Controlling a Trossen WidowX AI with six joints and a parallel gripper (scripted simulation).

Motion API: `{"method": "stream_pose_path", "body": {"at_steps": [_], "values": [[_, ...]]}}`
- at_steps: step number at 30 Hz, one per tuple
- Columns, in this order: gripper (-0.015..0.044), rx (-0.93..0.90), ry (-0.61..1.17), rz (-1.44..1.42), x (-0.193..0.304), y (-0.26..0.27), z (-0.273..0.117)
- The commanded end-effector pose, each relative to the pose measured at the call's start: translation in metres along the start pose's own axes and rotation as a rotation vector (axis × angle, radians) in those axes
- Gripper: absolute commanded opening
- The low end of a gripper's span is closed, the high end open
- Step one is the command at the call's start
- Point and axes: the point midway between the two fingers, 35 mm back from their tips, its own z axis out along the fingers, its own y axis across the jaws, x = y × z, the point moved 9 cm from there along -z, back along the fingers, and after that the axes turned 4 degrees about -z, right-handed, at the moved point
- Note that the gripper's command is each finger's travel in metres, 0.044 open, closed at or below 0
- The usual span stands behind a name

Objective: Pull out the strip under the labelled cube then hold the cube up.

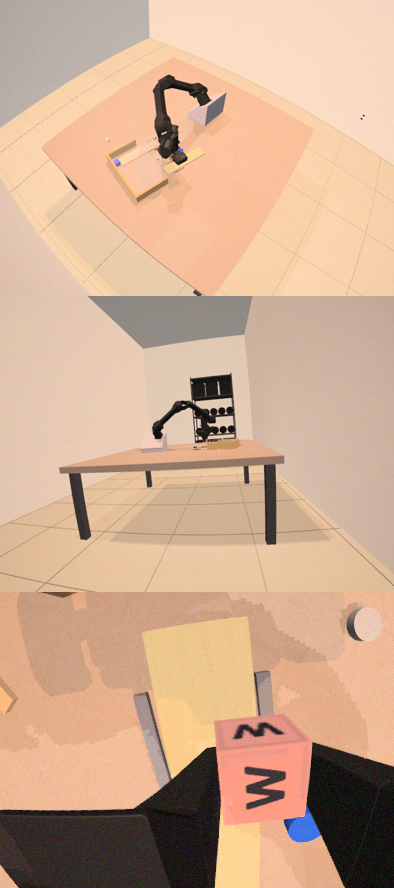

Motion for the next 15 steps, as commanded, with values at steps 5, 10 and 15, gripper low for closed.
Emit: {"method": "stream_pose_path", "body": {"at_steps": [5,10,15], "values": [[0.0000,-0.004,-0.004,0.005,0.013,-0.006,-0.010],[0.0000,-0.004,-0.003,0.004,0.027,-0.011,-0.010],[0.0000,-0.004,-0.003,0.003,0.041,-0.017,-0.011]]}}
